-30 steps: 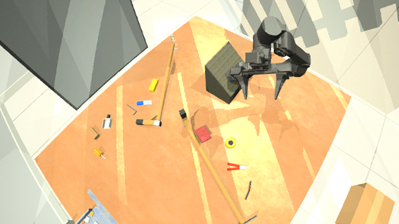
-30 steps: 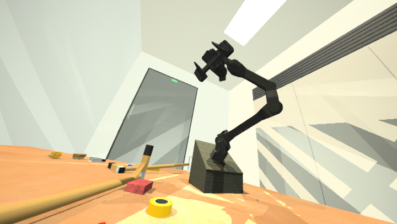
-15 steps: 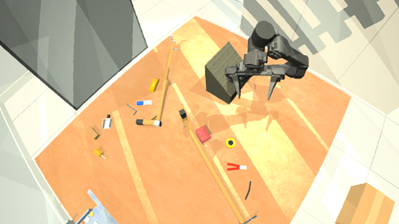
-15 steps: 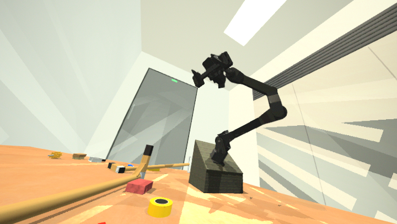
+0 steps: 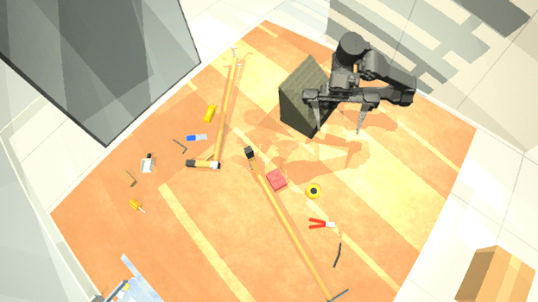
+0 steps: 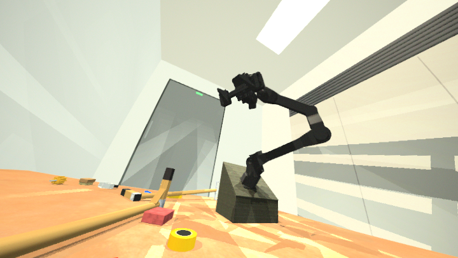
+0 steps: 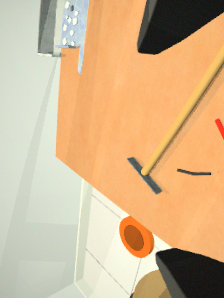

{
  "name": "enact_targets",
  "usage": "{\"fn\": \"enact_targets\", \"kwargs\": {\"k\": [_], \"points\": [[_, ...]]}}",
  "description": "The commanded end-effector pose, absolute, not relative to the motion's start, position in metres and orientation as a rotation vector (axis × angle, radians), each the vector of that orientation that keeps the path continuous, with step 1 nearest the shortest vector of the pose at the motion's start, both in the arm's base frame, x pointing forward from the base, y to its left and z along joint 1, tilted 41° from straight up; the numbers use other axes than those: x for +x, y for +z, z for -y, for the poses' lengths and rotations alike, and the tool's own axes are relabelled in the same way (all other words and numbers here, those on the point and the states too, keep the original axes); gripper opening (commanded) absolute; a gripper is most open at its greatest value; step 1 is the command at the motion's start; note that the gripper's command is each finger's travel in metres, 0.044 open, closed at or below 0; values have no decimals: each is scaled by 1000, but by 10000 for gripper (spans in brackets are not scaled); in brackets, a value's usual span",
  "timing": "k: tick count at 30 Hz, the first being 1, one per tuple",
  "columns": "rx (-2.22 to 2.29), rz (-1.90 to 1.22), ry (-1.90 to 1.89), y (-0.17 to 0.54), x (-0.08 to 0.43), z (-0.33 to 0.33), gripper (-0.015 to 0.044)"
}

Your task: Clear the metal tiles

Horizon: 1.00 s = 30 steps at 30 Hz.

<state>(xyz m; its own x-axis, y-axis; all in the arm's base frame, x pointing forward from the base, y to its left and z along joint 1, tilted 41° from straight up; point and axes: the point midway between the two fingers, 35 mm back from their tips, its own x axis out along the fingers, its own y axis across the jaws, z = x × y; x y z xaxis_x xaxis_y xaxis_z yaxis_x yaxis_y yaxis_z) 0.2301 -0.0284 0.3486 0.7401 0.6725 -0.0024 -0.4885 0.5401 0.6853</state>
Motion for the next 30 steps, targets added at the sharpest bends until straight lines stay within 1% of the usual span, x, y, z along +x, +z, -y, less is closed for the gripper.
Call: {"fn": "enact_targets", "kwargs": {"k": [1,30], "points": [[695,-270,706,350,228,26,440],[698,-259,679,349,224,29,440]]}}
